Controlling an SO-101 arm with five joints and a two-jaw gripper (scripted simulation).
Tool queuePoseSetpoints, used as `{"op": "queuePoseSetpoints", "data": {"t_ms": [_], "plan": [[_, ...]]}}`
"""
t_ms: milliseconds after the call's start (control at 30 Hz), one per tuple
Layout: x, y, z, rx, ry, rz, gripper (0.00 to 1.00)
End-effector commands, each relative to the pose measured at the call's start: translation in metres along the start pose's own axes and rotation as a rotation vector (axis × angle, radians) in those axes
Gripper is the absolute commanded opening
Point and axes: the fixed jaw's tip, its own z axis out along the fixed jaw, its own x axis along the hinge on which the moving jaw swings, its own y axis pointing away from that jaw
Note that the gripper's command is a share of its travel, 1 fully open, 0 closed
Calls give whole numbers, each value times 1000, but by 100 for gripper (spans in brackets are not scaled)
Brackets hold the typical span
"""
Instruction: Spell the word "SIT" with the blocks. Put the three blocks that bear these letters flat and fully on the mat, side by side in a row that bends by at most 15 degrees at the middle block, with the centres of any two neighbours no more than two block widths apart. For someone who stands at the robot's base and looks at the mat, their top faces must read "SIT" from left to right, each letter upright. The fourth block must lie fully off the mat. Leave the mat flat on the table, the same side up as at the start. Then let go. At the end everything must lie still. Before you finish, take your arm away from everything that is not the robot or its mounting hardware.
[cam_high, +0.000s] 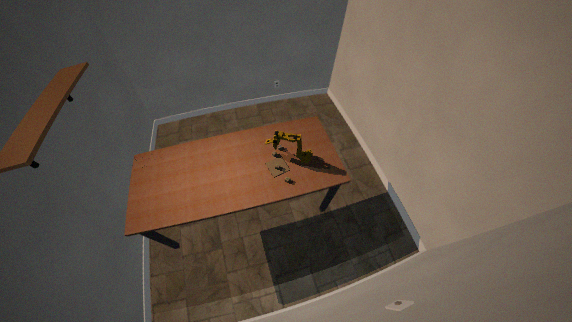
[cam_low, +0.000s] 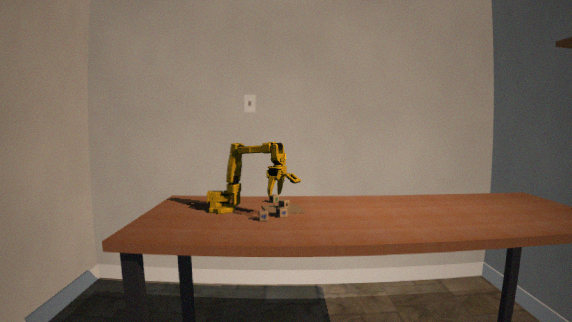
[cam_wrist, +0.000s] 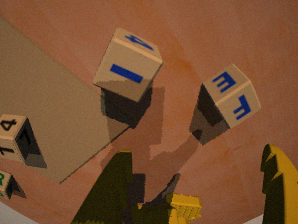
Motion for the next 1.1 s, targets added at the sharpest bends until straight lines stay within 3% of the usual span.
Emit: {"op": "queuePoseSetpoints", "data": {"t_ms": [0,133,867,1067], "plan": [[3,-31,-12,-2,-53,153,35],[9,-45,-11,-1,-45,228,35],[9,-46,-12,-1,-46,229,35],[8,-46,-22,0,-106,229,35]]}}
